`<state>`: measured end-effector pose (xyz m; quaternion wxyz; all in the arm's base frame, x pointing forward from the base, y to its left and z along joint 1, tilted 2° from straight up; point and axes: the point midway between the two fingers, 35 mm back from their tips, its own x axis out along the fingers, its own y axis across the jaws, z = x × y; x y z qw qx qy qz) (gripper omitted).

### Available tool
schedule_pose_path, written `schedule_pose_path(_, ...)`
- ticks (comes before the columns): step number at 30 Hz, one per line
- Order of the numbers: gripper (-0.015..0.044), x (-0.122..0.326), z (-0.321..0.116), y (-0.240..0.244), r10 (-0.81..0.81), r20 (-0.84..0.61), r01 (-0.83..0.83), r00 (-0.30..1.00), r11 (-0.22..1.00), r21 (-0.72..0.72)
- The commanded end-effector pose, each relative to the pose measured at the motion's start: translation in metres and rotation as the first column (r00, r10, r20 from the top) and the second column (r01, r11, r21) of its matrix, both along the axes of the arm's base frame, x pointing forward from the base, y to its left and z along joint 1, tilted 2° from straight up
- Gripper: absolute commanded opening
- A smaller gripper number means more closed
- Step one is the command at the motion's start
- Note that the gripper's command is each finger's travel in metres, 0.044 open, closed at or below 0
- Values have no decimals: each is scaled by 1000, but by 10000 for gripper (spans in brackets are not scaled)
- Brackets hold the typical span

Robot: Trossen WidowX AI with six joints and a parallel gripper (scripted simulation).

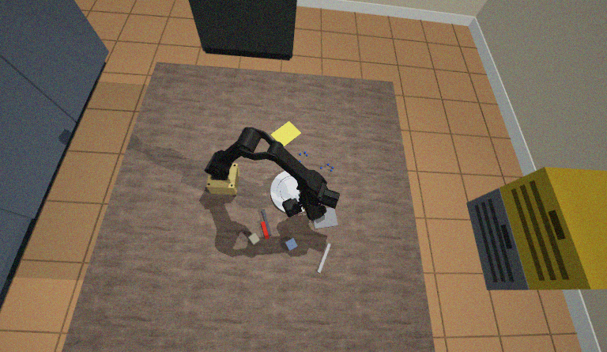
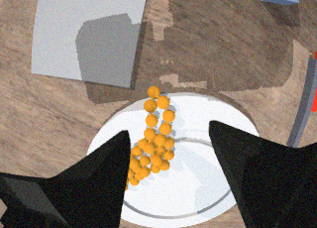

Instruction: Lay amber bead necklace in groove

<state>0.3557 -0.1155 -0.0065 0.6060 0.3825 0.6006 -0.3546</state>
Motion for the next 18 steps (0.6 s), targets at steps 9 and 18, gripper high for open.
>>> schedule_pose_path(9, 250, 0, -11, 0, -2, -1, 2, 1000, 1000, 0)
schedule_pose_path(18, 250, -1, -25, 1, -4, -7, 4, 1000, 1000, 1)
